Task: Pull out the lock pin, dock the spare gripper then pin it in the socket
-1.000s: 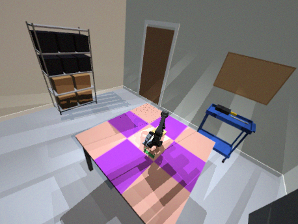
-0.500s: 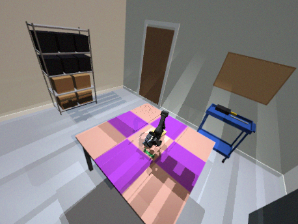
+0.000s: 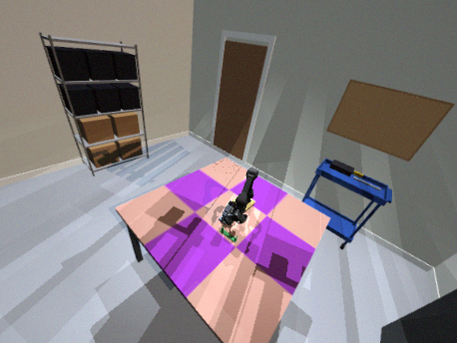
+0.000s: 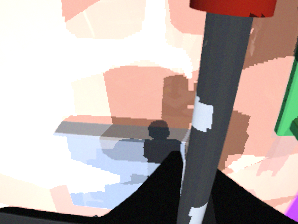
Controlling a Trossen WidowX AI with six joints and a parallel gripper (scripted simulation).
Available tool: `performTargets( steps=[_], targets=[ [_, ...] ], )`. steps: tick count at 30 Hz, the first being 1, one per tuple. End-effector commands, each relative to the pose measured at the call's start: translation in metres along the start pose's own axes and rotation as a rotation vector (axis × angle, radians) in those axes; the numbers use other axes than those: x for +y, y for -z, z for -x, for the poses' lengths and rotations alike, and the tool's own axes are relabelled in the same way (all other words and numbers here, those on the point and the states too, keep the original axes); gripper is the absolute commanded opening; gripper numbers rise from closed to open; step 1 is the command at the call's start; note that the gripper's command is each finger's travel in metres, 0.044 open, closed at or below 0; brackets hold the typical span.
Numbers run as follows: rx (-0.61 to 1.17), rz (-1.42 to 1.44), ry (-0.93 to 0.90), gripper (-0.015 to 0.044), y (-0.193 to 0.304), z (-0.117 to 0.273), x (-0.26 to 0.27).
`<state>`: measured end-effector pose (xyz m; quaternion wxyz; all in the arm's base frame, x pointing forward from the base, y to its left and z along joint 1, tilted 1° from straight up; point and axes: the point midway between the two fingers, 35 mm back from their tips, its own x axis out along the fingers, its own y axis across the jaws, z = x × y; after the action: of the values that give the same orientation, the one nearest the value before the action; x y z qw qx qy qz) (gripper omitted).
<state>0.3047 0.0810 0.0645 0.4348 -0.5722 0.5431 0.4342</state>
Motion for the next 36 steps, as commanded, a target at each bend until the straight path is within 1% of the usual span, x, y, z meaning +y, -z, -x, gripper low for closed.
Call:
performTargets(
  steps=[1, 25, 32, 33, 36],
  targets=[
    [0.005, 0.001, 0.001, 0.0, 0.003, -0.001, 0.0],
    [0.004, 0.002, -0.003, 0.0, 0.015, -0.004, 0.0],
    [-0.001, 0.001, -0.005, 0.0184, 0.013, -0.003, 0.0],
    [-0.001, 0.001, -0.005, 0.02, 0.013, -0.003, 0.0],
    [-0.001, 0.001, -0.005, 0.02, 0.013, -0.003, 0.0]
  ],
)
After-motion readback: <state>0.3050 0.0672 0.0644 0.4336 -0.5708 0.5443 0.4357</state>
